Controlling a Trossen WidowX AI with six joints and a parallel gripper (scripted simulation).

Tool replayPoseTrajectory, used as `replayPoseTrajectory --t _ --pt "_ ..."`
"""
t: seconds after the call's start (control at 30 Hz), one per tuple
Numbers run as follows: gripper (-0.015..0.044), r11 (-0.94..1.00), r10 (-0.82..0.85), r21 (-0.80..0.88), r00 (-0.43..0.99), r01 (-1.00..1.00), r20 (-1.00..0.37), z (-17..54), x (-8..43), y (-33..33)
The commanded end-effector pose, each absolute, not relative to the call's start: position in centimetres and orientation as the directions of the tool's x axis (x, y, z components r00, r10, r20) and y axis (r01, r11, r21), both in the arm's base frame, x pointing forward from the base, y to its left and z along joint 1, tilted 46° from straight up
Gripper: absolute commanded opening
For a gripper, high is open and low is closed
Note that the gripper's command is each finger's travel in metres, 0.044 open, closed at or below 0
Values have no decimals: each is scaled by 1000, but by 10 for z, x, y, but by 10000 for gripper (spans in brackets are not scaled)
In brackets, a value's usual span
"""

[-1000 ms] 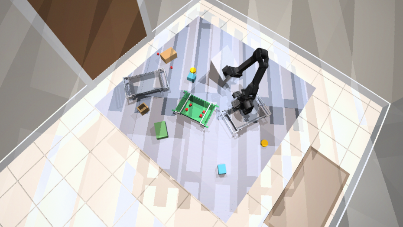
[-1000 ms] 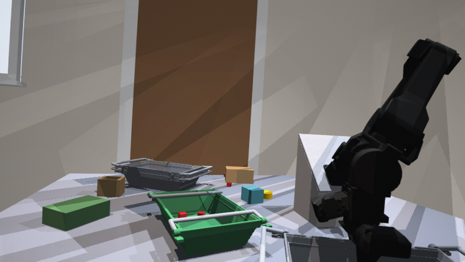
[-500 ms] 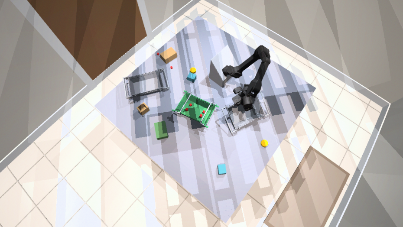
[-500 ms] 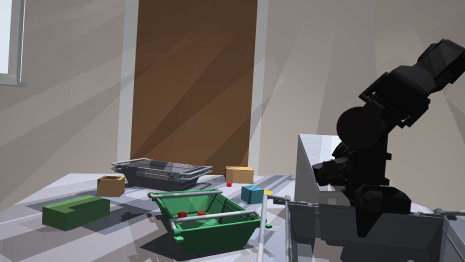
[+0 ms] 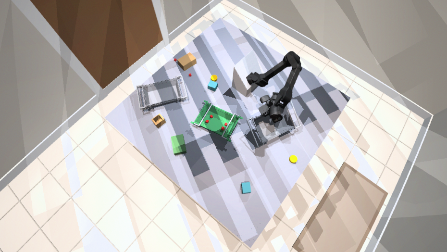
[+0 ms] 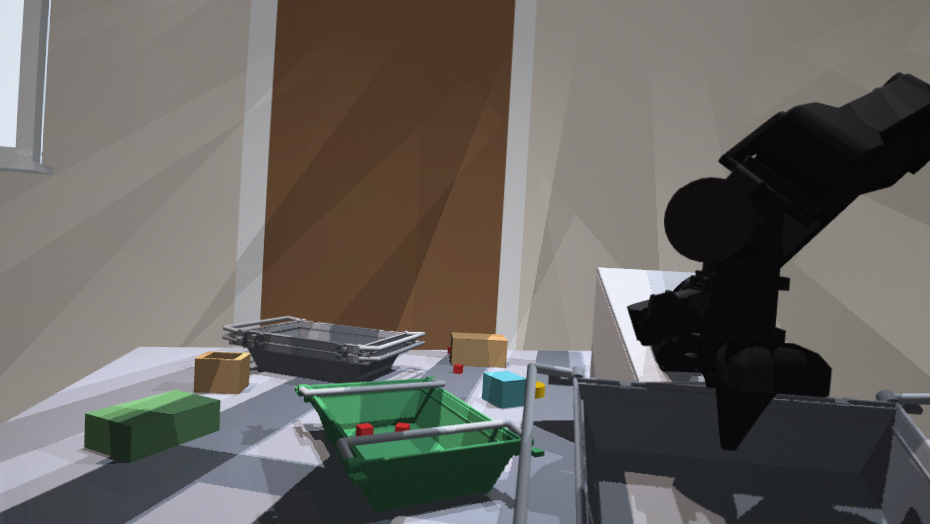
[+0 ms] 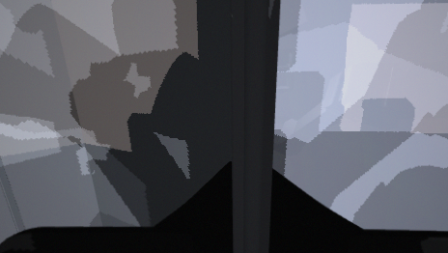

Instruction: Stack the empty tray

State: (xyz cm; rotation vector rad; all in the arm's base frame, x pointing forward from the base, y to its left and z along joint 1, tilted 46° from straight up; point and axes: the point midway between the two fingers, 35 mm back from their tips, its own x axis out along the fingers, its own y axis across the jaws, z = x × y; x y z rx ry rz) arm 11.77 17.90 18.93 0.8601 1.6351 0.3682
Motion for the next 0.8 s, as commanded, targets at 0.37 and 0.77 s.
replayPoseTrajectory --t 0.37,0.77 --pt "0 667 715 674 -19 319 -699 252 133 158" --pt "0 660 721 679 -18 321 -693 279 137 147"
